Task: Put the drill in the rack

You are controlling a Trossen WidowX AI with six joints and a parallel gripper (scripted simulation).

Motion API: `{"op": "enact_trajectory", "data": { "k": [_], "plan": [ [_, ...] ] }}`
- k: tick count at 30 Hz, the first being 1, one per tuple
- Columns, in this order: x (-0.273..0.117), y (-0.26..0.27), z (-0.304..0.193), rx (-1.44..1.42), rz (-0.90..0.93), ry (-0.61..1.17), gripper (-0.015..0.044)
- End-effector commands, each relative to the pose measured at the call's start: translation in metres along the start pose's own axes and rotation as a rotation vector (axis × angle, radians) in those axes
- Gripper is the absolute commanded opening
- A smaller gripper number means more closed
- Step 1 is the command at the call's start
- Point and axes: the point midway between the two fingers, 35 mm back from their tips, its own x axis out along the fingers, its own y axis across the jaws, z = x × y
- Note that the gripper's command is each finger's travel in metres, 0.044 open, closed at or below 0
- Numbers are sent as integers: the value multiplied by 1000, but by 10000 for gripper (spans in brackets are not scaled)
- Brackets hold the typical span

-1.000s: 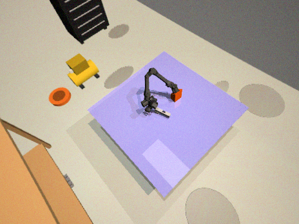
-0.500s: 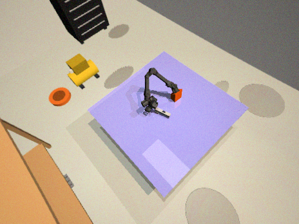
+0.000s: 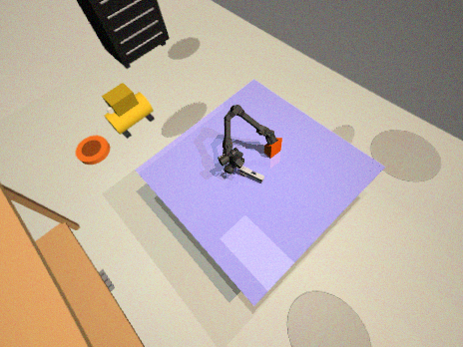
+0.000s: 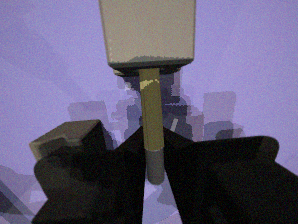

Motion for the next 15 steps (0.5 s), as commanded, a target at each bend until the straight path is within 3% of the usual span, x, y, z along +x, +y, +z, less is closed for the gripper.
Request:
{"op": "enact_trajectory", "data": {
  "k": [1, 15],
  "plan": [
    [-1, -1, -5, -1, -2, 2, 0],
    [-4, -2, -21, -1, -2, 3, 0]
  ]
}}
